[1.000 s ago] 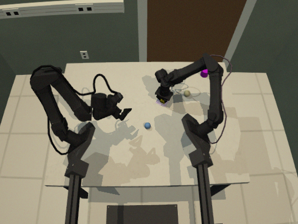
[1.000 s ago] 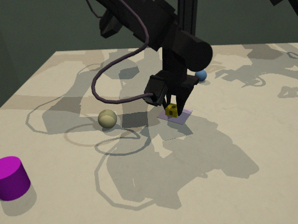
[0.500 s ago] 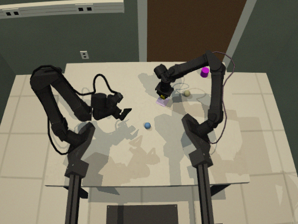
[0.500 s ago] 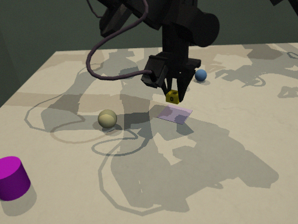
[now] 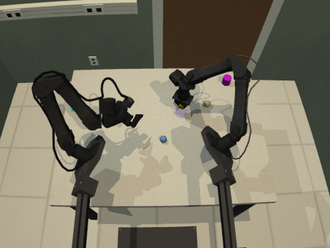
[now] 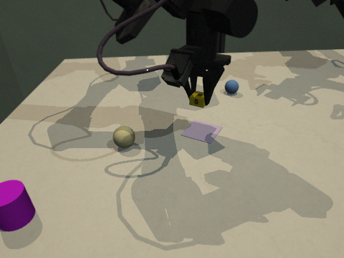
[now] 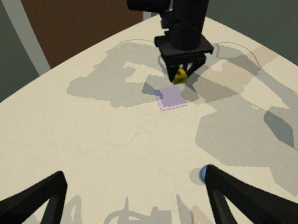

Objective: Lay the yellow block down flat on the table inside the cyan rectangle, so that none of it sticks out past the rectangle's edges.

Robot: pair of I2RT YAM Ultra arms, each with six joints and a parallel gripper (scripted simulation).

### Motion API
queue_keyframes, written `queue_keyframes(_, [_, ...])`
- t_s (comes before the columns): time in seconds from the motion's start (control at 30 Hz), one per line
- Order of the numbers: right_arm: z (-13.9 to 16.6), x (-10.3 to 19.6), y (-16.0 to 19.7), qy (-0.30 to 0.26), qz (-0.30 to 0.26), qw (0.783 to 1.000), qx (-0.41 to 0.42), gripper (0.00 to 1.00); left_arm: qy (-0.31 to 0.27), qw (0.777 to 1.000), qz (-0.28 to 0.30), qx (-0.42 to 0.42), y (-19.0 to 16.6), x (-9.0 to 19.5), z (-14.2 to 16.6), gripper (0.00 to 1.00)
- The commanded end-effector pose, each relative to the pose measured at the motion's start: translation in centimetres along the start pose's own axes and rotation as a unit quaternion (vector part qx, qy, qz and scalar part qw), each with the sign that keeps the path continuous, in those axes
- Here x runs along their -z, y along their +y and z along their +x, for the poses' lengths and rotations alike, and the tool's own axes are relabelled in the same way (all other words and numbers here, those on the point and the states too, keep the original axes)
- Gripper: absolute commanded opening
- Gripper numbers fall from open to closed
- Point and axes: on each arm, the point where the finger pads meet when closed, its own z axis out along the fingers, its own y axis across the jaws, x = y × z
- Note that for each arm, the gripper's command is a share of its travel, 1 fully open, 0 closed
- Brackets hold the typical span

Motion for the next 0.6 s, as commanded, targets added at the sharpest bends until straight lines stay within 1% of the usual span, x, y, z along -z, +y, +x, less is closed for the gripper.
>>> queue_keyframes(0.0, [-0.5,1.2,0.9,-0.007,-0.009,1.0,-0.002,0.27,-0.013,0.997,-0.052,0.053,5.4,-2.1,-2.4,1.0])
queue_keyframes(0.13, [-0.5,1.2,0.9,-0.007,-0.009,1.0,-0.002,0.27,0.014,0.987,-0.119,0.11,12.5,-3.9,-1.0,1.0])
queue_keyframes(0.2, [-0.5,1.2,0.9,-0.007,-0.009,1.0,-0.002,0.27,0.014,0.987,-0.119,0.11,12.5,-3.9,-1.0,1.0])
queue_keyframes(0.3, [-0.5,1.2,0.9,-0.007,-0.009,1.0,-0.001,0.27,0.033,0.976,-0.163,0.141,17.0,-4.5,0.6,1.0])
queue_keyframes(0.43, [-0.5,1.2,0.9,-0.007,-0.009,1.0,-0.001,0.27,0.059,0.958,-0.219,0.176,22.6,-4.6,3.3,1.0])
queue_keyframes(0.57, [-0.4,0.9,0.7,-0.006,-0.008,1.0,-0.001,0.27,0.076,0.943,-0.256,0.197,26.2,-4.3,5.4,1.0])
